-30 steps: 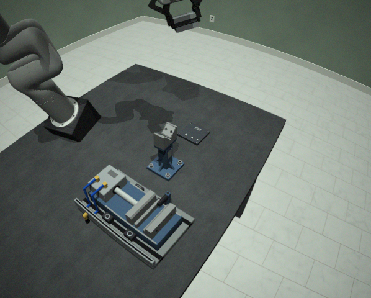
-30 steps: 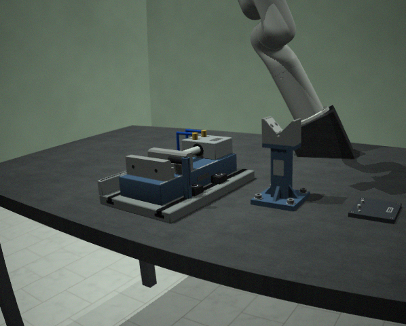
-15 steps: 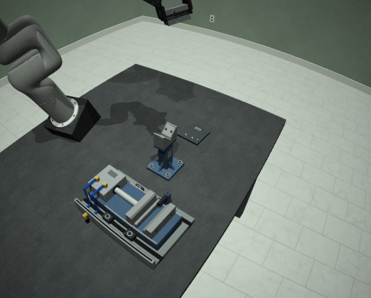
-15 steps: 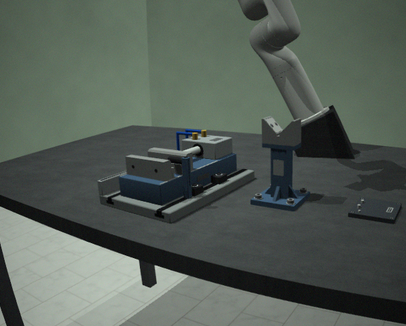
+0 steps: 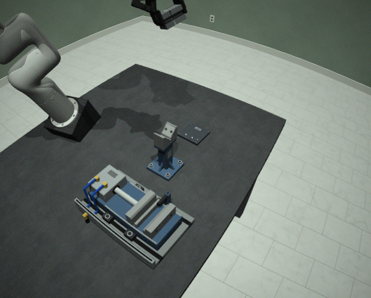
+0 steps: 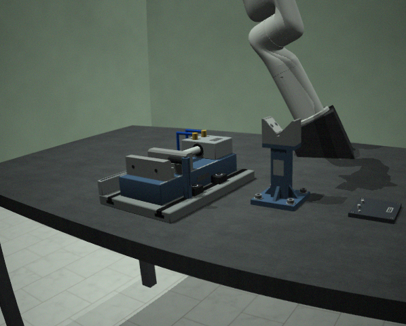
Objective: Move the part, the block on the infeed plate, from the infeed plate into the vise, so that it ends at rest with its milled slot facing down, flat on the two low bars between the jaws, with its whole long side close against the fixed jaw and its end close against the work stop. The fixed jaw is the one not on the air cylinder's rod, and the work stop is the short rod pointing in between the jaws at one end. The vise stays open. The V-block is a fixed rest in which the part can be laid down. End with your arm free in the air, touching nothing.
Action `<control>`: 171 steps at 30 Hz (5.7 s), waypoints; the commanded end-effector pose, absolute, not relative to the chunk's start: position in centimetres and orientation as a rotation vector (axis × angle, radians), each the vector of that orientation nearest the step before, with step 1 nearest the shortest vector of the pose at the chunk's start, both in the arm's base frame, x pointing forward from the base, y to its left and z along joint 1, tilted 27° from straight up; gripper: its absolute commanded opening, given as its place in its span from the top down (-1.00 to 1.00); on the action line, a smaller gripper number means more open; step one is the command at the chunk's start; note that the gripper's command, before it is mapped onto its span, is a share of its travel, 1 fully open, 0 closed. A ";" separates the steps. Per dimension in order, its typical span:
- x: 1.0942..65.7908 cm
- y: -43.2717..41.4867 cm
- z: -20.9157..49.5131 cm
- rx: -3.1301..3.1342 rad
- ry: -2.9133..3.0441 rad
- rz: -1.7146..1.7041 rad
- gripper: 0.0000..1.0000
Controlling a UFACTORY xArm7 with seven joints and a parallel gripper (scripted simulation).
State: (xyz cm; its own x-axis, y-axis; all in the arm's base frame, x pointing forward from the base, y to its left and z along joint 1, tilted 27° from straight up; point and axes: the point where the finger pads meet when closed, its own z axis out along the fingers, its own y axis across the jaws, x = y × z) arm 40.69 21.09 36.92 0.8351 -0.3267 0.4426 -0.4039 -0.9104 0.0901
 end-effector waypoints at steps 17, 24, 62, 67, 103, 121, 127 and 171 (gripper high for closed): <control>42.0 15.9 34.5 2.879 0.201 0.451 1.00; 42.4 14.8 32.9 2.846 0.391 0.378 1.00; 43.0 10.1 20.3 2.407 1.397 -0.126 1.00; 42.9 9.7 18.9 2.340 1.487 -0.182 1.00; 42.3 8.4 15.0 2.110 1.742 -0.358 1.00; 42.3 8.3 14.9 2.104 1.749 -0.363 1.00; 42.3 8.3 14.9 2.104 1.749 -0.363 1.00; 42.3 8.3 14.7 2.019 1.659 -0.508 1.00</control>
State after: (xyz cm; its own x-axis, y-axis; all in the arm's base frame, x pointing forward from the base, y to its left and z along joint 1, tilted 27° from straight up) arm 42.18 8.16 14.61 0.1978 0.8204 -0.5365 0.9801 -0.1557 0.1232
